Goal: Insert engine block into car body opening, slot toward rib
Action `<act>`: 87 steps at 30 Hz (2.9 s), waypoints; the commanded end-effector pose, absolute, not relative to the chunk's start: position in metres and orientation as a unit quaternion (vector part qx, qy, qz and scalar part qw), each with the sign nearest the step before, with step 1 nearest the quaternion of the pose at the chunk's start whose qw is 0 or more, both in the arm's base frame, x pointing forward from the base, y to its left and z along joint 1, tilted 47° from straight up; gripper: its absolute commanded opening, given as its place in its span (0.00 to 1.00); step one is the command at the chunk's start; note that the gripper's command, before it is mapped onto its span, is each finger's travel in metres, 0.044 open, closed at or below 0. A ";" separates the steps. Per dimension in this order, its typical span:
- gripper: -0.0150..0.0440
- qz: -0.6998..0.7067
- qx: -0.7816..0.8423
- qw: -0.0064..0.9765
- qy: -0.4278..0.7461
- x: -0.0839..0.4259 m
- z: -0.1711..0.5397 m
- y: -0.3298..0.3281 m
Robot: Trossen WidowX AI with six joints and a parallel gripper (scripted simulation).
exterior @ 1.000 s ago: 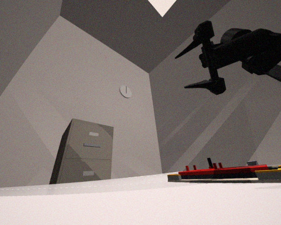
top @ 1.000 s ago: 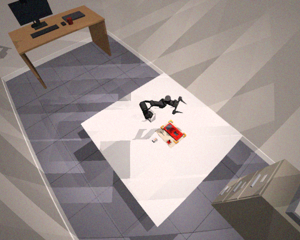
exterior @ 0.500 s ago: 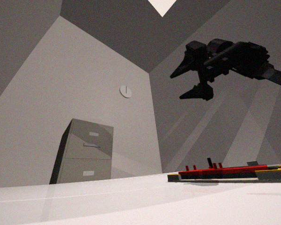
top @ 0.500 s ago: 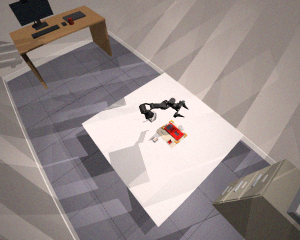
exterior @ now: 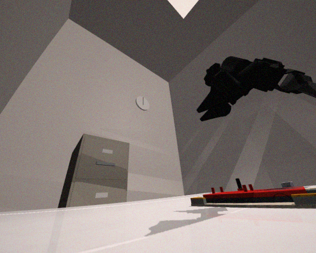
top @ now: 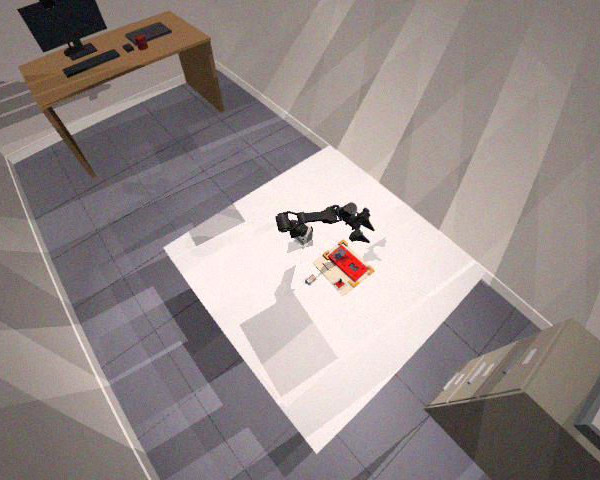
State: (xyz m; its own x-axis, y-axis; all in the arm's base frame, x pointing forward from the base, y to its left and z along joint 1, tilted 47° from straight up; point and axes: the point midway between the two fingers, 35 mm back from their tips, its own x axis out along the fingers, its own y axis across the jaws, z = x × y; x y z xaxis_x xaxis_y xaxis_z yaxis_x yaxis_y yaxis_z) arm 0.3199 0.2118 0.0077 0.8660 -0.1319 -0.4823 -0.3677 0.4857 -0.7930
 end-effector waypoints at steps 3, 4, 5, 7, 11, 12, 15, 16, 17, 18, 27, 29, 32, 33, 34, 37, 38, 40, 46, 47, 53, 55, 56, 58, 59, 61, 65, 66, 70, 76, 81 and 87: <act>1.00 0.081 -0.569 0.772 0.270 0.329 0.014 0.198; 1.00 0.083 -0.582 0.761 0.274 0.330 0.015 0.195; 1.00 0.086 -0.594 0.750 0.279 0.331 0.015 0.192; 1.00 0.091 -0.617 0.726 0.288 0.333 0.016 0.186; 1.00 0.103 -0.661 0.677 0.306 0.337 0.019 0.173; 1.00 0.107 -0.671 0.664 0.311 0.337 0.020 0.170; 1.00 0.118 -0.700 0.625 0.324 0.339 0.022 0.161; 1.00 0.122 -0.709 0.611 0.328 0.340 0.023 0.157; 1.00 0.127 -0.718 0.598 0.332 0.340 0.024 0.154; 1.00 0.131 -0.727 0.584 0.337 0.341 0.025 0.151; 1.00 0.180 -0.789 0.455 0.371 0.342 0.035 0.120; 1.00 0.193 -0.799 0.426 0.378 0.341 0.037 0.113; 1.00 0.213 -0.813 0.380 0.387 0.339 0.041 0.102; 1.00 0.221 -0.816 0.365 0.389 0.339 0.043 0.099; 1.00 0.228 -0.820 0.350 0.392 0.338 0.044 0.095; 1.00 0.250 -0.828 0.305 0.399 0.335 0.049 0.085; 1.00 0.258 -0.830 0.290 0.401 0.334 0.050 0.081; 1.00 0.274 -0.833 0.259 0.404 0.332 0.054 0.074; 1.00 0.324 -0.835 0.170 0.411 0.325 0.064 0.053; 1.00 0.333 -0.834 0.155 0.411 0.323 0.066 0.050; 1.00 0.387 -0.823 0.068 0.409 0.313 0.078 0.029; 1.00 0.406 -0.817 0.040 0.407 0.309 0.083 0.022; 1.00 0.415 -0.814 0.026 0.406 0.307 0.085 0.019; 1.00 0.434 -0.806 -0.001 0.402 0.303 0.089 0.012; 1.00 0.444 -0.802 -0.014 0.400 0.301 0.092 0.009; 1.00 0.463 -0.793 -0.041 0.395 0.297 0.097 0.002; 1.00 0.501 -0.771 -0.091 0.383 0.287 0.106 -0.011; 1.00 0.511 -0.765 -0.104 0.379 0.285 0.109 -0.014; 1.00 0.549 -0.738 -0.150 0.362 0.274 0.120 -0.026; 1.00 0.605 -0.692 -0.214 0.329 0.257 0.137 -0.044; 1.00 0.651 -0.649 -0.261 0.295 0.241 0.151 -0.057; 1.00 0.664 -0.636 -0.273 0.283 0.236 0.154 -0.062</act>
